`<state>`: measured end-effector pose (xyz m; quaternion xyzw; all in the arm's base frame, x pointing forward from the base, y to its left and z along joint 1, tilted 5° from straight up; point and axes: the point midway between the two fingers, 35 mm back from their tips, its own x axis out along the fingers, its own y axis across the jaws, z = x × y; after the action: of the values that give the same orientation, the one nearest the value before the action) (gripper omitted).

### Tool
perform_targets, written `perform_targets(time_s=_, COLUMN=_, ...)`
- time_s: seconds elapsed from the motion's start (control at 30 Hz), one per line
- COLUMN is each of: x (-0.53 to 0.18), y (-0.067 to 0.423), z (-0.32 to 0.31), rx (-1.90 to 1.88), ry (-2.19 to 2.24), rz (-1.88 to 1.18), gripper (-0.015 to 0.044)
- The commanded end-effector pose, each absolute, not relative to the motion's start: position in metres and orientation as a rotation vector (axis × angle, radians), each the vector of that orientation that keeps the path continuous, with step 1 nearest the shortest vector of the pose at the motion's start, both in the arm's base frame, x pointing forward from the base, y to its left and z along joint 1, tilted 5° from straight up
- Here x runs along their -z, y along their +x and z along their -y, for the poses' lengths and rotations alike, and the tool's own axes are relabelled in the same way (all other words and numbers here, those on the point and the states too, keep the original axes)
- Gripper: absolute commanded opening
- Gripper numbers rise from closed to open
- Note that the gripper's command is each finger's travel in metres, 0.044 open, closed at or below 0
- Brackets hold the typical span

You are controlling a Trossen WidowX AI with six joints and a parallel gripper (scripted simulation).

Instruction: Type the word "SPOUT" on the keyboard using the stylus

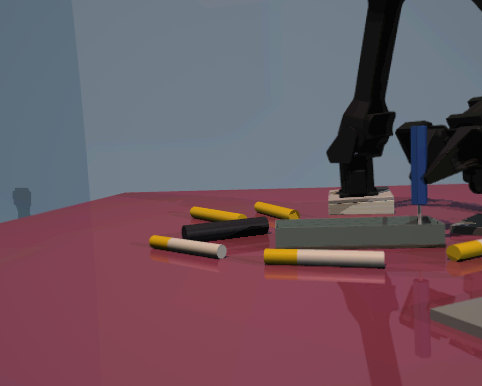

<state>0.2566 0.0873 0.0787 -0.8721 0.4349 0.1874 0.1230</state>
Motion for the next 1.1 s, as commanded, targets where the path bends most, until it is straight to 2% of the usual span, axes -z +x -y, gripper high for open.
perform_targets(time_s=0.0, x=-0.076, y=0.257, z=-0.087, rx=-0.544, ry=-2.553, rz=-1.269, gripper=0.0081)
perform_targets(time_s=0.67, x=-0.073, y=0.257, z=-0.087, rx=-0.544, ry=-2.553, rz=-1.269, gripper=0.0081)
perform_targets(time_s=1.07, x=-0.110, y=0.255, z=-0.088, rx=-0.545, ry=-2.552, rz=-1.268, gripper=0.0081)
